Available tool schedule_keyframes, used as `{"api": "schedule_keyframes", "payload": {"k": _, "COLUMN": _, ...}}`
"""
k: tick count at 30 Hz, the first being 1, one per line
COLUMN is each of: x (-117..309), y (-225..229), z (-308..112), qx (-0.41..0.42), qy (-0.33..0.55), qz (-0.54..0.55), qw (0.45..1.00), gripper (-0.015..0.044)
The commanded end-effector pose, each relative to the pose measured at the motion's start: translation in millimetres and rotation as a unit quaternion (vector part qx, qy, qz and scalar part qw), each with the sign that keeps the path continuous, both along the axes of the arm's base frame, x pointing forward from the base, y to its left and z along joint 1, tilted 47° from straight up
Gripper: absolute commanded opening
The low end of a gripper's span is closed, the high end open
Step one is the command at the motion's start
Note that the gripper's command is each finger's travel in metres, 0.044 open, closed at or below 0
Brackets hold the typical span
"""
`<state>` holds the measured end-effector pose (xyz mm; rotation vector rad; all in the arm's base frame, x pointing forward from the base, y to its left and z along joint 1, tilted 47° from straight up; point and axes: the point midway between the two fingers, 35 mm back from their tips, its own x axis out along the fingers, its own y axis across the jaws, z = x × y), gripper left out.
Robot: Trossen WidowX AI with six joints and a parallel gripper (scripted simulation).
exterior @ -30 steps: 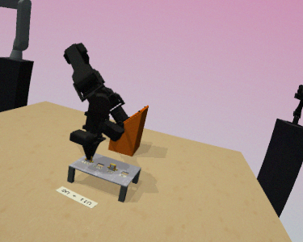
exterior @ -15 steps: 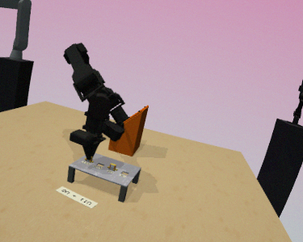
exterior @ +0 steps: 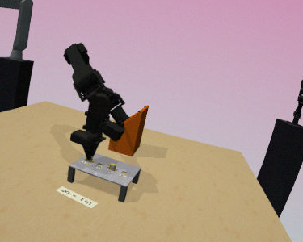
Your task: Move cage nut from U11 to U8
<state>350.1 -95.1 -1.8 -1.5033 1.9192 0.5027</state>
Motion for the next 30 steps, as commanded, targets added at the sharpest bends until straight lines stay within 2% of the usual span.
{"api": "schedule_keyframes", "payload": {"k": 1, "x": -0.4, "y": 0.1, "z": 0.2, "qx": 0.001, "qy": 0.004, "qz": 0.005, "qw": 1.000, "gripper": 0.0028}}
{"api": "schedule_keyframes", "payload": {"k": 30, "x": -4.4, "y": 1.7, "z": 0.4, "qx": 0.001, "qy": 0.010, "qz": 0.010, "qw": 1.000, "gripper": 0.0028}}
